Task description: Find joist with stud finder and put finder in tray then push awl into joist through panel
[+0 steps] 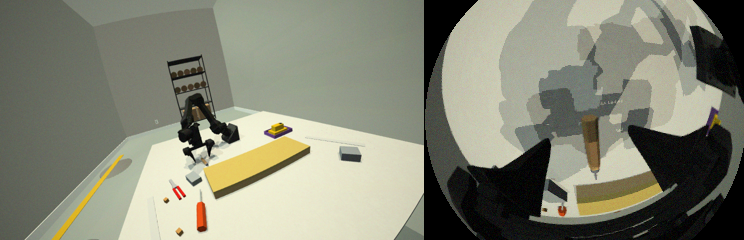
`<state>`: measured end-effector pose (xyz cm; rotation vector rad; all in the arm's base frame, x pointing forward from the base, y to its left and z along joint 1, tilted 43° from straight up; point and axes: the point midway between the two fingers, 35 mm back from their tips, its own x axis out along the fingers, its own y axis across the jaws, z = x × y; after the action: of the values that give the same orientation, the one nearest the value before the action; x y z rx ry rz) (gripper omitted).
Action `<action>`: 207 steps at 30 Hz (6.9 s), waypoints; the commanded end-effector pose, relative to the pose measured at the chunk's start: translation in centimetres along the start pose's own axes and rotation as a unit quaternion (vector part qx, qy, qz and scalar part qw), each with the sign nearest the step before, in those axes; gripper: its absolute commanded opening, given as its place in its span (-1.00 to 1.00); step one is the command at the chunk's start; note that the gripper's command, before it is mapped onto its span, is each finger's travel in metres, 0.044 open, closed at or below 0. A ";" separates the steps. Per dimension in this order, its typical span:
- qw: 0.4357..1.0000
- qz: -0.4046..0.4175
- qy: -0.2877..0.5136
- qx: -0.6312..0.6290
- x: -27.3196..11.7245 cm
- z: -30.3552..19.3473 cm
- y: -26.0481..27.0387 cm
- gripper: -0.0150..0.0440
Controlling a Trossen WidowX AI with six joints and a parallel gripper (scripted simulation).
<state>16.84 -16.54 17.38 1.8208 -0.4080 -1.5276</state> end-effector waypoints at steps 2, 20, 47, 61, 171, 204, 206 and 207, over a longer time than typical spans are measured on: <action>1.000 -0.002 0.000 -0.004 0.8 0.1 -0.2 1.00; 1.000 -0.002 0.000 -0.004 0.9 0.2 -0.2 -0.33; 1.000 -0.022 -0.003 0.000 -6.3 -1.4 -0.6 -0.49; 1.000 -0.009 -0.001 -0.004 -11.2 -0.7 -0.2 -0.49; 0.098 0.595 0.099 -0.792 -19.9 -12.6 -2.1 -0.49; -0.156 0.566 0.238 -0.774 -19.0 -21.9 -10.5 -0.49; -0.164 0.560 0.253 -0.772 -18.9 -22.4 -11.2 -0.49; -0.168 0.557 0.259 -0.771 -18.8 -22.5 -11.5 -0.49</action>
<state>30.77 9.77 24.56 3.4434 -1.8189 -3.4914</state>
